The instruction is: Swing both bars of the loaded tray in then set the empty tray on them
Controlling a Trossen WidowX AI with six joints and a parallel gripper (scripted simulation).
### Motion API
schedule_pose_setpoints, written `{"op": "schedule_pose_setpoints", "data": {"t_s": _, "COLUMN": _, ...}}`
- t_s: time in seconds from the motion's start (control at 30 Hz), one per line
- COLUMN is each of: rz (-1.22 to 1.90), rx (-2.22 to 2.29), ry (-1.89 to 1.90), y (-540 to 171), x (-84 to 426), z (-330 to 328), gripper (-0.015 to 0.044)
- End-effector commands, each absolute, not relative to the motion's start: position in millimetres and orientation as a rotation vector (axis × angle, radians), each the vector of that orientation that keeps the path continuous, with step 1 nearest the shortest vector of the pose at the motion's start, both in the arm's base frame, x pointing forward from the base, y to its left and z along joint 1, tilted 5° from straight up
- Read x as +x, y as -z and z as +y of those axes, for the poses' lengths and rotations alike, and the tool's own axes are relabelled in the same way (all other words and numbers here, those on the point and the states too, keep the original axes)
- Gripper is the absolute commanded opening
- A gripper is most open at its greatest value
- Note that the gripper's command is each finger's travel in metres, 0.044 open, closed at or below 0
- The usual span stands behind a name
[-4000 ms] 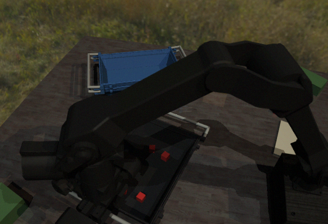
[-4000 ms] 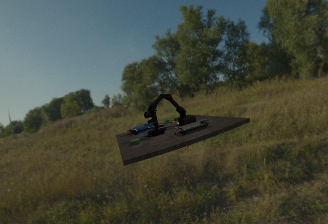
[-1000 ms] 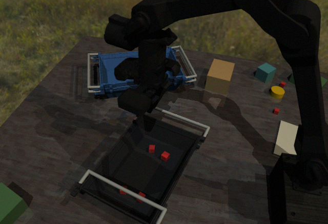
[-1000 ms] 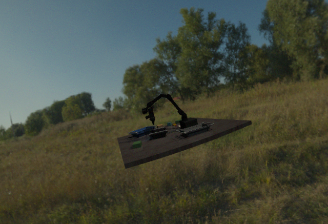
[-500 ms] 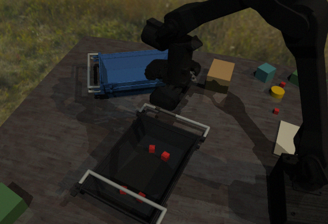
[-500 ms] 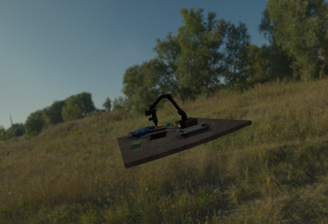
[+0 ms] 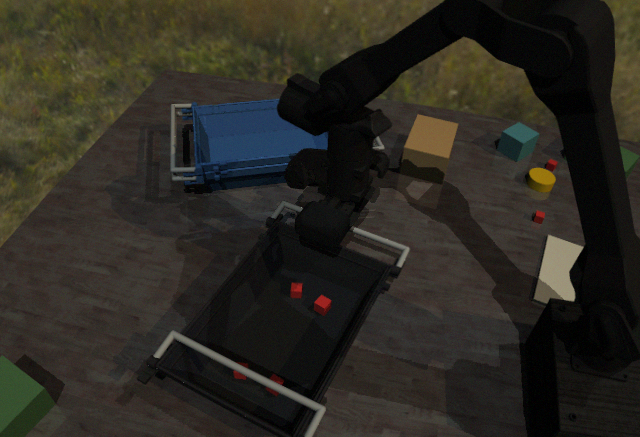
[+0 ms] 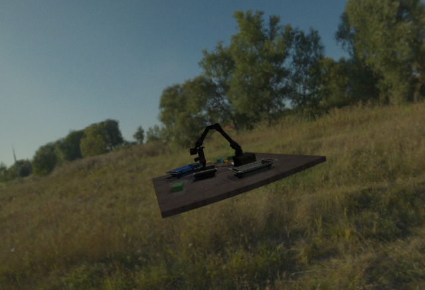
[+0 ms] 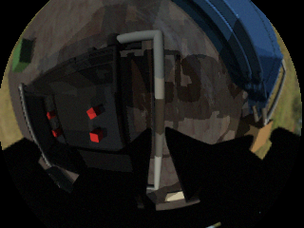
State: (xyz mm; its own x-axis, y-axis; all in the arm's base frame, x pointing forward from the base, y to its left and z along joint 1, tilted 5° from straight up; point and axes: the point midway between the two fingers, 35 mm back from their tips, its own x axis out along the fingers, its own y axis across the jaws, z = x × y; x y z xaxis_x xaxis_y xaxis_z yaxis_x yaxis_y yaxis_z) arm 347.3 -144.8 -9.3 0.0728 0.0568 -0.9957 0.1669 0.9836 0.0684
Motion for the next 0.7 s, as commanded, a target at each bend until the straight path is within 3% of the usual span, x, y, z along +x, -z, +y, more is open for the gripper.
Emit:
{"op": "schedule_pose_setpoints", "data": {"t_s": 0.0, "rz": 1.505, "rx": 0.19, "ry": 0.08, "y": 14.4, "x": 346.0, "z": -143.2, "gripper": 0.0084}}
{"op": "schedule_pose_setpoints", "data": {"t_s": 0.67, "rz": 1.505, "rx": 0.192, "ry": 0.079, "y": -17.6, "x": 347.8, "z": -124.6, "gripper": 0.0084}}
